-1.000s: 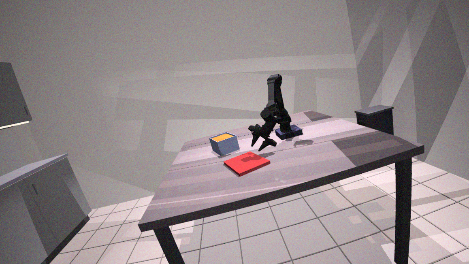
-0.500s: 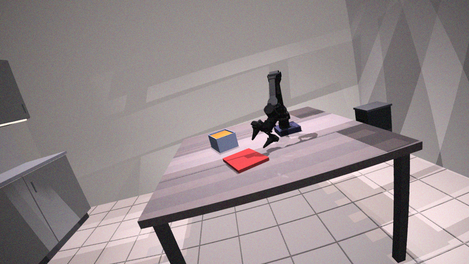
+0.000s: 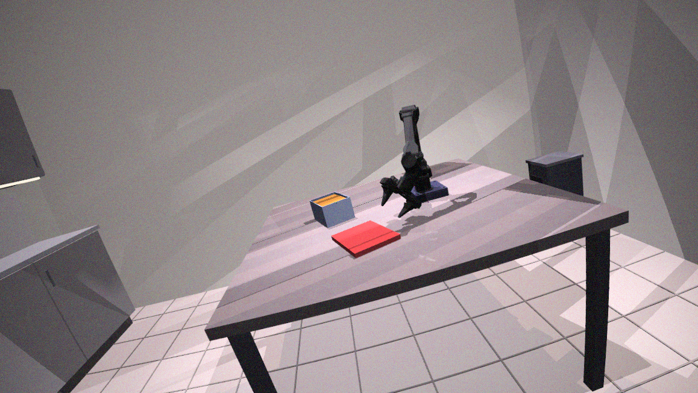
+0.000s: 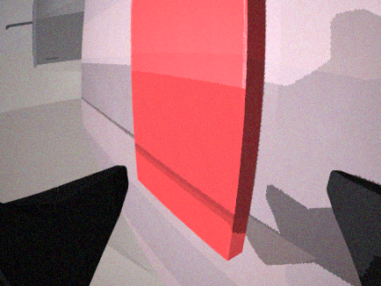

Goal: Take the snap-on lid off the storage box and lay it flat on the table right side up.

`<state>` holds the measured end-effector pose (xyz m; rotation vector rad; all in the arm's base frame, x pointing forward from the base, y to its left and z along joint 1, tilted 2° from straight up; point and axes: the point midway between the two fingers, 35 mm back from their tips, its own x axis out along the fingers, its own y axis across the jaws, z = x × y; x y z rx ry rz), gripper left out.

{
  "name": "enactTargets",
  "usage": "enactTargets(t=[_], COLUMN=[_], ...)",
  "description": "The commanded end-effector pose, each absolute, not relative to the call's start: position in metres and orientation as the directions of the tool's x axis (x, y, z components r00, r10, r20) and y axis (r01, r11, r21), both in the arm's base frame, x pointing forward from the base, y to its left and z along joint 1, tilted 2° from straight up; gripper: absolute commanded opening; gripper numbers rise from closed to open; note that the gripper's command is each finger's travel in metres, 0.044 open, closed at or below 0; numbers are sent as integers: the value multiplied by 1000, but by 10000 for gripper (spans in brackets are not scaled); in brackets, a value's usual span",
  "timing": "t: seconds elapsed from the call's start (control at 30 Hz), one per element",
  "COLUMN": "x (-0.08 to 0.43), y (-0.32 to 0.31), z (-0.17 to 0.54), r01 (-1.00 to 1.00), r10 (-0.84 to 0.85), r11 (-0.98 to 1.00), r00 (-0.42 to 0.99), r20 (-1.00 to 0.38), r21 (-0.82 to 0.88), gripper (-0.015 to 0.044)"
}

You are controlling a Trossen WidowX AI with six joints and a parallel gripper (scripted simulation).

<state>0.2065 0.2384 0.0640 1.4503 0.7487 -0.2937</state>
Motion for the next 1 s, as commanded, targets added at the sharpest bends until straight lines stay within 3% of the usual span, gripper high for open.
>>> enactTargets(t=[0.0,0.97], x=[197,181], y=[234,229], z=[62,111], r01=[608,609], r10=[248,248], r11=[135,134], r00=[744,743], r20=[-621,-622], r21=[782,782], gripper=[440,440])
